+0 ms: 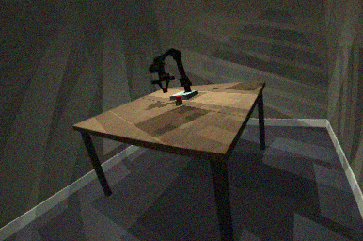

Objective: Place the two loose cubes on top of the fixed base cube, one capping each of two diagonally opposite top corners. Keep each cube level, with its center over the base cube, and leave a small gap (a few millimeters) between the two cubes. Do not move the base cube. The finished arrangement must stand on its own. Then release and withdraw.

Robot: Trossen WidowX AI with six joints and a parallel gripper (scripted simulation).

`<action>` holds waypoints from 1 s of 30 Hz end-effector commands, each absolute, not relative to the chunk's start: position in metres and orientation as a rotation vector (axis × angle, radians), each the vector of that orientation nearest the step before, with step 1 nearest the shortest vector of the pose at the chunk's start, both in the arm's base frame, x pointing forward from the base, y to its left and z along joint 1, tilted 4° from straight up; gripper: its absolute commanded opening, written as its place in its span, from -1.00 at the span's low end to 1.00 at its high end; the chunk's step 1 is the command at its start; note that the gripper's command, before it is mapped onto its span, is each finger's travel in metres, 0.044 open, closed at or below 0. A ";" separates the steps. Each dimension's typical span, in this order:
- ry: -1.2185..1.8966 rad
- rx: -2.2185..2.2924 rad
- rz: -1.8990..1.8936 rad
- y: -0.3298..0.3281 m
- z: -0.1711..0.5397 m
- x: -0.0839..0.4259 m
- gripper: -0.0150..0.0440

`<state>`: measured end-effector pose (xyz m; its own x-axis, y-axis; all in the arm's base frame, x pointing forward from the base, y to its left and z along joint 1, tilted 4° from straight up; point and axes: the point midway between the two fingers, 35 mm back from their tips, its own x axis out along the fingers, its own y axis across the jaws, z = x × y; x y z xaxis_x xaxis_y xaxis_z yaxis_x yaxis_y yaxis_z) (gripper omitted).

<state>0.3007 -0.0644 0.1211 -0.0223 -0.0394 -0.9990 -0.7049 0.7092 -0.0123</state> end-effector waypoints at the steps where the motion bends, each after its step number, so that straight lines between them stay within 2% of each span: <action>1: 1.522 -0.620 0.585 -0.052 0.119 0.300 -0.14; 30: 1.543 -0.537 0.512 0.033 0.113 0.293 -0.14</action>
